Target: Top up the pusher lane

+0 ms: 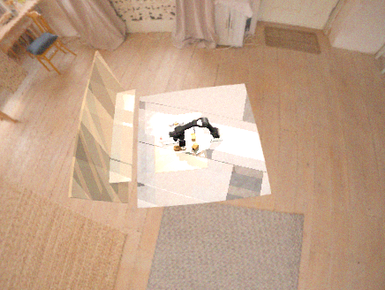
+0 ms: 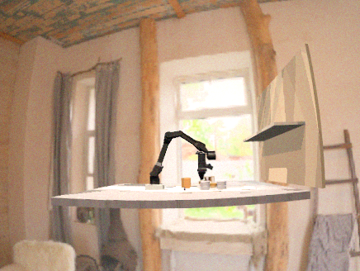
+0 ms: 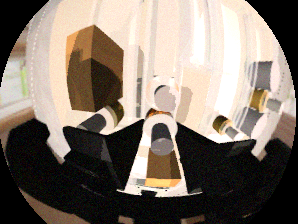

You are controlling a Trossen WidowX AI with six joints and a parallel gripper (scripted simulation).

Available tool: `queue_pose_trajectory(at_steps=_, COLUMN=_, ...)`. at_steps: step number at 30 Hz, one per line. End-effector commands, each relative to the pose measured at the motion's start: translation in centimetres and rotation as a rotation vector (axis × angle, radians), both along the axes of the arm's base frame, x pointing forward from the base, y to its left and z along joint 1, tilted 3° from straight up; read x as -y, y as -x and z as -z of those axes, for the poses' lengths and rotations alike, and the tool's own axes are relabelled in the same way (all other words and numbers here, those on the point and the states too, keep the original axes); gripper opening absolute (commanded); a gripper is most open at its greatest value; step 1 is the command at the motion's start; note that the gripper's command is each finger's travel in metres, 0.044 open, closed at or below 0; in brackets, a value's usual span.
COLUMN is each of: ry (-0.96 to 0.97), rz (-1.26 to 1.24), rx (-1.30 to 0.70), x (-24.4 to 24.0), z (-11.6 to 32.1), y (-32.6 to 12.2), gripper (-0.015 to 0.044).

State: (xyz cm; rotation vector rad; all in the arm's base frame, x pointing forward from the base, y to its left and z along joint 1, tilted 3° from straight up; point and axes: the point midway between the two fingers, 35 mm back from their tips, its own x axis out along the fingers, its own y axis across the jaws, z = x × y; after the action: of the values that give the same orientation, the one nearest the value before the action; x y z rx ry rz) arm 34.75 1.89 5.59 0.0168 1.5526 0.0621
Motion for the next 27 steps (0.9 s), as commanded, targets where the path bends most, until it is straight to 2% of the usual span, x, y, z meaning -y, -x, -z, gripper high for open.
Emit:
queue_pose_trajectory(at_steps=1, ry=-0.003, rz=0.004, rx=0.021, x=-0.07, z=0.08, y=-0.48, gripper=0.0)
queue_pose_trajectory(at_steps=27, ry=-0.003, rz=0.004, rx=0.021, x=-0.11, z=0.79, y=-0.38, gripper=0.0)
